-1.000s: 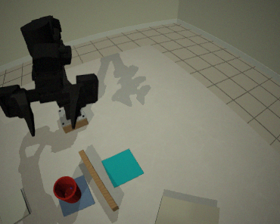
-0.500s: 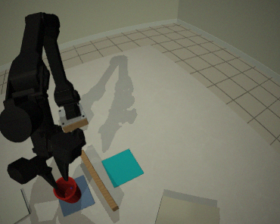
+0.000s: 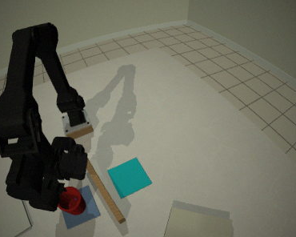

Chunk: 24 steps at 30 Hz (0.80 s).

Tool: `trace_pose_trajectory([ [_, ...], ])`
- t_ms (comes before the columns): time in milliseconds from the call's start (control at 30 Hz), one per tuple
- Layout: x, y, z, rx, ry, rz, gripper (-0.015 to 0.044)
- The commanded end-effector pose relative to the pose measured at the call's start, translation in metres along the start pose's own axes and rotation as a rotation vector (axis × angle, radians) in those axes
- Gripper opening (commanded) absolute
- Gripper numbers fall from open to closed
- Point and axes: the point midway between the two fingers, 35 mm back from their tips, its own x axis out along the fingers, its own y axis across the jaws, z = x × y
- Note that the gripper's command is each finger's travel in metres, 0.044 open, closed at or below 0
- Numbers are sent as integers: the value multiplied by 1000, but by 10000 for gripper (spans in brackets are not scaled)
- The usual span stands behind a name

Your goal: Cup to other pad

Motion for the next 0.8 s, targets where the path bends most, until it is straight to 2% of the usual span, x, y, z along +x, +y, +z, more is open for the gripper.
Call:
trace_pose_trajectory([
  [0, 2, 2, 0, -19, 0, 24, 148],
  [767, 34, 1, 1, -19, 0, 24, 148],
])
